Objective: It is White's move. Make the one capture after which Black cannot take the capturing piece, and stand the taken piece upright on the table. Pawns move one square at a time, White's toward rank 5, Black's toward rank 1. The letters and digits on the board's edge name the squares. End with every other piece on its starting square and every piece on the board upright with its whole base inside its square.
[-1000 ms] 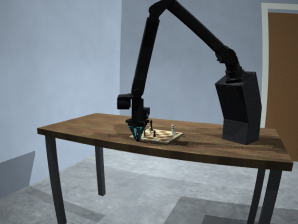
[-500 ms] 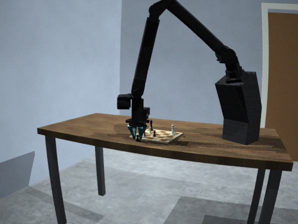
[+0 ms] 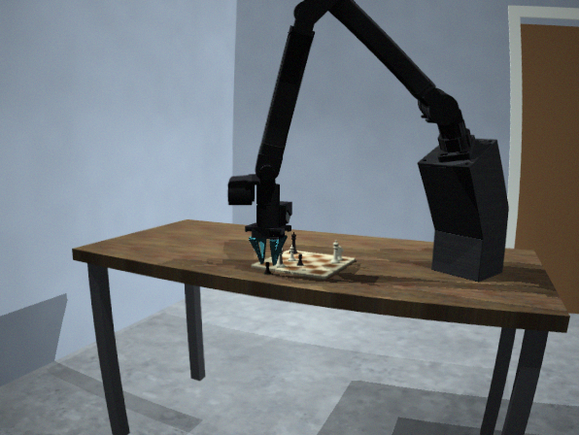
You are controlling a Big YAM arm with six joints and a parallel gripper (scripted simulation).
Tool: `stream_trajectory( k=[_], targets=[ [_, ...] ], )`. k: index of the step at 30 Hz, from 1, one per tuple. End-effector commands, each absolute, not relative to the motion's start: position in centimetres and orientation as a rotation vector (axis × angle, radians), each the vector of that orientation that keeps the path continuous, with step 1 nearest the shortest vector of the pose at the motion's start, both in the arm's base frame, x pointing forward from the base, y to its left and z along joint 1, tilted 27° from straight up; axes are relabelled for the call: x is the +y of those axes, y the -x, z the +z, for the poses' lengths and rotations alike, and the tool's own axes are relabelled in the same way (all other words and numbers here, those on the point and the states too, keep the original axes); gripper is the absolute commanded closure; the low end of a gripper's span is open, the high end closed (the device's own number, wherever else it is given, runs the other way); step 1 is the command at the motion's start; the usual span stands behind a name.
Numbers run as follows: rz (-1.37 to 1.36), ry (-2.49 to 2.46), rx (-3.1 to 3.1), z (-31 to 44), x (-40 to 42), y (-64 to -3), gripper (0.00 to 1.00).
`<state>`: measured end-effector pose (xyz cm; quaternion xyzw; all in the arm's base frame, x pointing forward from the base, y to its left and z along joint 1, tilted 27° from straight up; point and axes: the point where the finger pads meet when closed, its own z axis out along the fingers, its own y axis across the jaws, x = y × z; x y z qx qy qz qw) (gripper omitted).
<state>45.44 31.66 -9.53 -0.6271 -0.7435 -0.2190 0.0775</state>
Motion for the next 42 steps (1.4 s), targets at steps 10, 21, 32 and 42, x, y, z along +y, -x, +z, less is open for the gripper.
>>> stream_trajectory(
  k=[10,21,32,42],
  targets=[
    [-0.699,1.895,-2.226,-2.6,28.0,-45.6,0.67],
    [-0.717,1.895,-2.23,-1.9,27.9,-46.0,0.0],
    [-0.715,1.896,-2.228,-2.0,27.9,-46.0,0.0],
    [-0.715,1.892,-2.232,-2.0,27.9,-46.0,0.0]
  ],
)
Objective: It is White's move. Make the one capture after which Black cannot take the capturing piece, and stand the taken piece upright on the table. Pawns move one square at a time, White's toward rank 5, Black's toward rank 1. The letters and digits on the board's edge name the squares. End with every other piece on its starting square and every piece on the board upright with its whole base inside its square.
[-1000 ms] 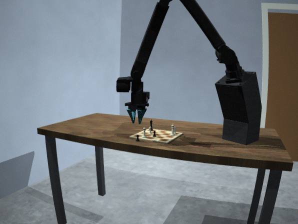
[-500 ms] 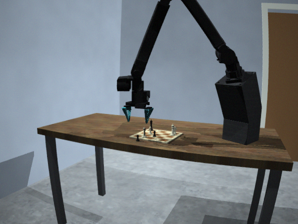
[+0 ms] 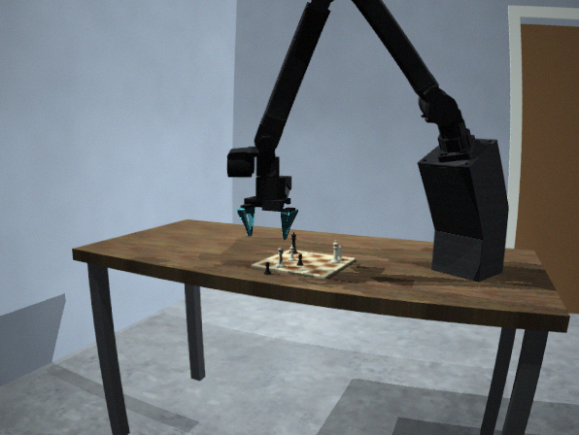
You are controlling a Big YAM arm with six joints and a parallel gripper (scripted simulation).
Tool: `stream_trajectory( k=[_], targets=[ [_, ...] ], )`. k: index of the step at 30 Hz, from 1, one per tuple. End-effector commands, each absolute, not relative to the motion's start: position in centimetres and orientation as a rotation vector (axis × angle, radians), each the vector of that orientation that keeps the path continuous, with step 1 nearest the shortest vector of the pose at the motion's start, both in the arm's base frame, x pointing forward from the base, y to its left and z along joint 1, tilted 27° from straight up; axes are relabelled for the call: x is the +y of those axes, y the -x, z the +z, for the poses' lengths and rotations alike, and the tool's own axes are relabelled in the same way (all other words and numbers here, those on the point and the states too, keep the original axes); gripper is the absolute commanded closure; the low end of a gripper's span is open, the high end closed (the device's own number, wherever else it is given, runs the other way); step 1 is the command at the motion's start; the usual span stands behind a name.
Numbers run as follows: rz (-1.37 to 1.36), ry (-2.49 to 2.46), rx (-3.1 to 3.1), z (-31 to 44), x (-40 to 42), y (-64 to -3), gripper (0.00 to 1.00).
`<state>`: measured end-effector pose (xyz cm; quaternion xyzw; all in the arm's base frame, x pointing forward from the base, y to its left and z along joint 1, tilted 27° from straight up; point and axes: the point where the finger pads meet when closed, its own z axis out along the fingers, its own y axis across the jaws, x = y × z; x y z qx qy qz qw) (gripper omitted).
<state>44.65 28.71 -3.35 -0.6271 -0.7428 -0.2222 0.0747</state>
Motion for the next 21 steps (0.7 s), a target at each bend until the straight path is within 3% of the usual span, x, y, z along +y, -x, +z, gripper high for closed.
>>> stream_trajectory(
  k=[1,11,21],
  targets=[
    [-0.715,1.888,-2.236,-2.0,27.9,-46.0,0.0],
    [-0.735,1.746,-2.384,-1.9,27.4,-45.7,0.0],
    [-0.777,1.149,-2.848,-1.9,26.2,-45.8,0.0]
  ],
)
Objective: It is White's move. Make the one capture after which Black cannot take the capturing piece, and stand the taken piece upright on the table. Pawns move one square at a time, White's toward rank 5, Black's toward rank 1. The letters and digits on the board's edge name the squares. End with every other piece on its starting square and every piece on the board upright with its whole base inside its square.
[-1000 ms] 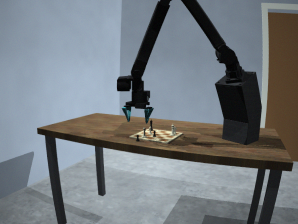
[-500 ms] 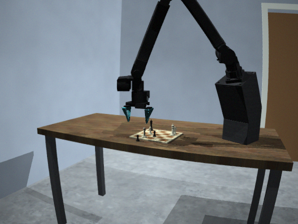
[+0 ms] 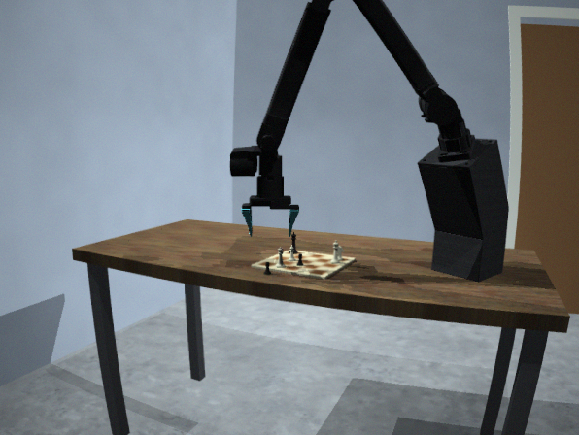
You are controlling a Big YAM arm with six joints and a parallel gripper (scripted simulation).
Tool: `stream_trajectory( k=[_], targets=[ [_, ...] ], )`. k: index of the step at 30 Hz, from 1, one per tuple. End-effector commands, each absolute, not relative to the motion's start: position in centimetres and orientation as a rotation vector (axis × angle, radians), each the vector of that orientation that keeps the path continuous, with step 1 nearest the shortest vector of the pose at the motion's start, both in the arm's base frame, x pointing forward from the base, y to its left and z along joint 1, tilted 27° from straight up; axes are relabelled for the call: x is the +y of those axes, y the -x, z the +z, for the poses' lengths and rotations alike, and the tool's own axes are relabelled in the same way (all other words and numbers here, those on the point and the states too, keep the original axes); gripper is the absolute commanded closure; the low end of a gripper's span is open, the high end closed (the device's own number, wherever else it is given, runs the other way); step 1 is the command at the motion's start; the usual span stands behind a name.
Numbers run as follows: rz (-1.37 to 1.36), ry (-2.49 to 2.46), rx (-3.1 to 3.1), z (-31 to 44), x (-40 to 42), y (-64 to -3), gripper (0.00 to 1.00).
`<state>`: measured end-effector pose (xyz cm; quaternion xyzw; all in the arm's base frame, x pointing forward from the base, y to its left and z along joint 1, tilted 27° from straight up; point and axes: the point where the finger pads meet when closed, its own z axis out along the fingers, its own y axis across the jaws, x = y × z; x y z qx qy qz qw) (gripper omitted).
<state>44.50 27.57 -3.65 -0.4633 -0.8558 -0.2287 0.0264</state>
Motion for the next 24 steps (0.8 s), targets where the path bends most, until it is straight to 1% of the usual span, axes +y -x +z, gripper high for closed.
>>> stream_trajectory(
  k=[1,2,4,17,19,20,24],
  targets=[
    [-0.777,1.149,-2.848,-1.9,26.2,-45.8,0.0],
    [-0.777,1.149,-2.848,-1.9,26.2,-45.8,0.0],
    [-0.786,0.937,-2.967,-1.9,25.9,-46.0,0.0],
    [-0.719,0.0,-3.267,-2.2,23.4,-46.0,0.0],
    [-0.719,0.0,-3.267,-2.2,23.4,-46.0,0.0],
    [-0.703,-0.192,-3.292,-2.3,23.2,-46.0,0.0],
    [-0.667,-0.504,-3.305,-2.3,22.5,-46.0,0.0]
  ],
)
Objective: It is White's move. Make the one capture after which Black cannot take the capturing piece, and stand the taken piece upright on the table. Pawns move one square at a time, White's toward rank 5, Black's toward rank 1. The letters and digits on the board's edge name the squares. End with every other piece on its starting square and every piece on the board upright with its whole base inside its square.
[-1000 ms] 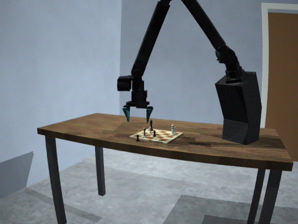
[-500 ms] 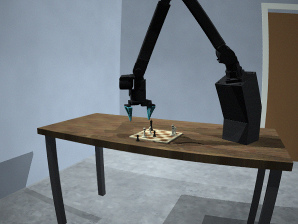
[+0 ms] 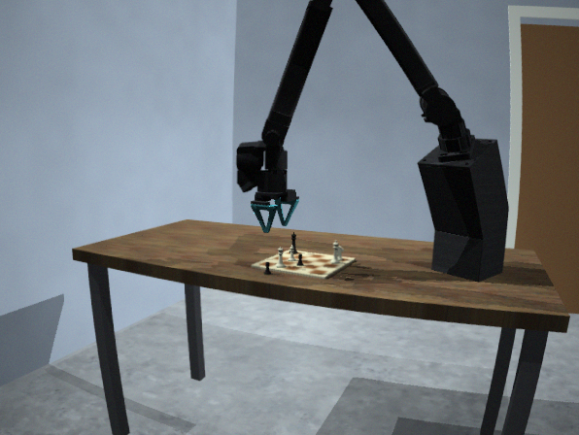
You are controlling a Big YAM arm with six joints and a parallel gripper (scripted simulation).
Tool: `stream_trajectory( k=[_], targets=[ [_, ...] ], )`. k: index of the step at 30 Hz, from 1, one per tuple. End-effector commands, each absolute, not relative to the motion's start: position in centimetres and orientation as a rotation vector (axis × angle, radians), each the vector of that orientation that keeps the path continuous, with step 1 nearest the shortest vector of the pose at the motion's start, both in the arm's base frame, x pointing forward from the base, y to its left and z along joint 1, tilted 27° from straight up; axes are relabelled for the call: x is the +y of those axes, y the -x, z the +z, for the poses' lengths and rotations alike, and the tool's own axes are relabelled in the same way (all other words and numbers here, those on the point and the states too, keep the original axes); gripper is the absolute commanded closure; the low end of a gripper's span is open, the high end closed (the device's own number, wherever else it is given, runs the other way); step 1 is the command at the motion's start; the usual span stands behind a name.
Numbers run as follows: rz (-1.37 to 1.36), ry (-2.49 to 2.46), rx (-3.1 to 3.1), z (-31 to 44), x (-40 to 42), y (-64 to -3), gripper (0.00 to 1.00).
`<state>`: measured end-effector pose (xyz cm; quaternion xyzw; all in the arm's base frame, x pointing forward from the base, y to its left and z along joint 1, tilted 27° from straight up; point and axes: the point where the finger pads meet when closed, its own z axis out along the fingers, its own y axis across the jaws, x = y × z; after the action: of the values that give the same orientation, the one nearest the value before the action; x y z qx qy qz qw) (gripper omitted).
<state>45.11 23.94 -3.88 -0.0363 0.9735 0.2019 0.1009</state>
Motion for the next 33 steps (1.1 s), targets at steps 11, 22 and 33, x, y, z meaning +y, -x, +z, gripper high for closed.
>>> stream_trajectory(
  k=[11,22,33],
  targets=[
    [0.439,1.044,2.549,-2.5,21.4,-45.9,0.0],
    [0.3,1.655,2.117,-2.7,21.1,-45.8,0.0],
    [0.275,1.758,2.014,-2.6,21.2,-46.0,0.59]
  ],
)
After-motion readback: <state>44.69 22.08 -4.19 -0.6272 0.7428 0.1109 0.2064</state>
